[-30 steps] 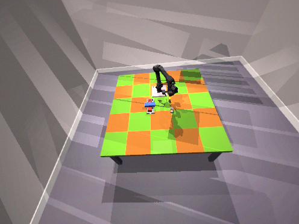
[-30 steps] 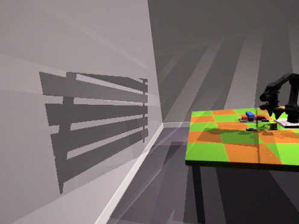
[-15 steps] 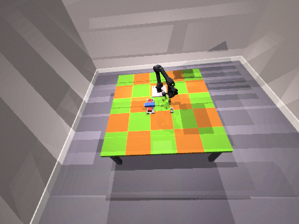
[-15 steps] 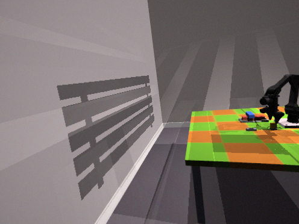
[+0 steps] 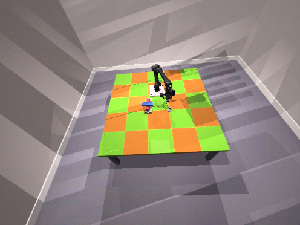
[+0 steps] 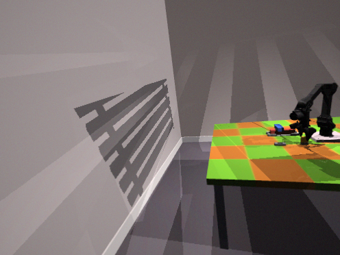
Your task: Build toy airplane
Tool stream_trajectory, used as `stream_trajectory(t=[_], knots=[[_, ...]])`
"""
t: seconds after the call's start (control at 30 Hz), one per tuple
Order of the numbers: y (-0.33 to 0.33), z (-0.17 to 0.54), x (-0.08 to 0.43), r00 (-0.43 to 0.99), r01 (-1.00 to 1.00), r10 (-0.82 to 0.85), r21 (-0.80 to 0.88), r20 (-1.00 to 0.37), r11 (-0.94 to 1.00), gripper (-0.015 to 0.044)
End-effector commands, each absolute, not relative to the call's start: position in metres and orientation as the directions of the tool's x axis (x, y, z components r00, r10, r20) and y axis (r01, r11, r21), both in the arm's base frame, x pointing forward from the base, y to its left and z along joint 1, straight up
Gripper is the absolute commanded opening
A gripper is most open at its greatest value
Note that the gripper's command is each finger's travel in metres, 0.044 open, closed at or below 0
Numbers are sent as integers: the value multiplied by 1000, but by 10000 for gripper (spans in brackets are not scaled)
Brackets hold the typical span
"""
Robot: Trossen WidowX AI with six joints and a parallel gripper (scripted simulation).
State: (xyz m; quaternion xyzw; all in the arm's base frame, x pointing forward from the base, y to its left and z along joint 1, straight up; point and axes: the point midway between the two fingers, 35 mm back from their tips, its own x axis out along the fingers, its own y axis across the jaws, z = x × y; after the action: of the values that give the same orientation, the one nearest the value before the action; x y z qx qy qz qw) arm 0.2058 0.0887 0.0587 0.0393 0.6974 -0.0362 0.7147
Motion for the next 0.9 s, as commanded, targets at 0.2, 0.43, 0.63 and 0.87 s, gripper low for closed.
stream_trajectory(t=[0.2,0.43,0.63,0.87], knots=[[89,43,204,20,112,6,8,-1000,994,440],[88,38,204,20,112,6,8,-1000,994,387],[88,38,204,20,112,6,8,-1000,994,230],[88,38,204,20,112,6,8,-1000,994,66]])
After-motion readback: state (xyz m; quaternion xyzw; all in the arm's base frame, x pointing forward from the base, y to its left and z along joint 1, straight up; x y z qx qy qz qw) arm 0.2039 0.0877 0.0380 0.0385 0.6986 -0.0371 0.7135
